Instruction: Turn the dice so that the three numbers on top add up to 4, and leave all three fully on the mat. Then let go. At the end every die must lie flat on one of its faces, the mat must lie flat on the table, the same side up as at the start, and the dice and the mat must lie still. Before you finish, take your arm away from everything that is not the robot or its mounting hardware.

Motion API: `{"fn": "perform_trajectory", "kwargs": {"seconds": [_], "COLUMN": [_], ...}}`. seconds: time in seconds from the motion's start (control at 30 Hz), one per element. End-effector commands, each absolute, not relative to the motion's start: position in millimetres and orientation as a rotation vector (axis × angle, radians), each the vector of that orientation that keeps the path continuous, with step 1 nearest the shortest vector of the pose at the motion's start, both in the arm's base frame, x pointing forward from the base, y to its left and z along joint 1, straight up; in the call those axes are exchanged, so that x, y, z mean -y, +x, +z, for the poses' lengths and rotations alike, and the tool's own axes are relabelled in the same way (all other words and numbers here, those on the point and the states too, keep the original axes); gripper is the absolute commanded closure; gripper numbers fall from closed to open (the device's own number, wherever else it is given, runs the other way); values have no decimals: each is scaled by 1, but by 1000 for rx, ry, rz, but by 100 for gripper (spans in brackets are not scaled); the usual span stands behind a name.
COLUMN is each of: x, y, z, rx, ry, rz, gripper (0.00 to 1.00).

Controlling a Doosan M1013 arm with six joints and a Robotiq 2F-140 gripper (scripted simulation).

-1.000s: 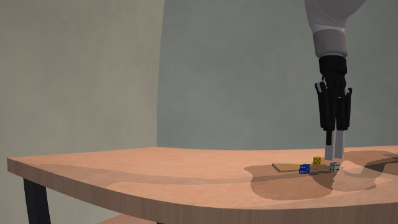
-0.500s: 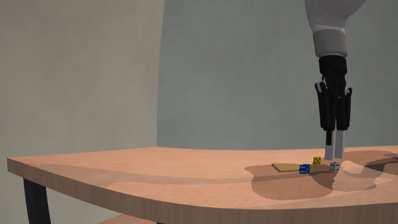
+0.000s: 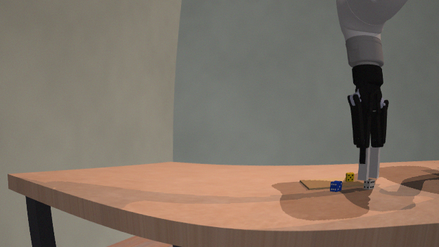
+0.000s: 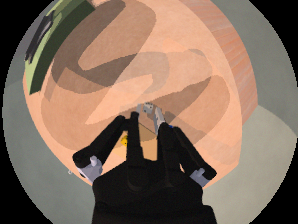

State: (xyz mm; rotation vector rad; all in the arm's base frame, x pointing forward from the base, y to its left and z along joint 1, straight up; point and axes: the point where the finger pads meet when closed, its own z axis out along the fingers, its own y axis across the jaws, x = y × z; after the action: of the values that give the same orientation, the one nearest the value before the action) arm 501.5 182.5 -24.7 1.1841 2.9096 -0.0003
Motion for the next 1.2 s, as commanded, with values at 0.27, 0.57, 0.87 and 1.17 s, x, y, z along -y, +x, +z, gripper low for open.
{"fn": "perform_trajectory", "kwargs": {"seconds": [0.27, 0.57, 0.87, 1.17], "x": [-183, -183, -183, -183], "y": [501, 501, 501, 501], "z": [-37, -41, -41, -41], "rx": [-2910, -2910, -2910, -2910], "ry": [1184, 1184, 1184, 1184], "rz": [0, 0, 0, 0], "gripper": [79, 79, 79, 79]}}
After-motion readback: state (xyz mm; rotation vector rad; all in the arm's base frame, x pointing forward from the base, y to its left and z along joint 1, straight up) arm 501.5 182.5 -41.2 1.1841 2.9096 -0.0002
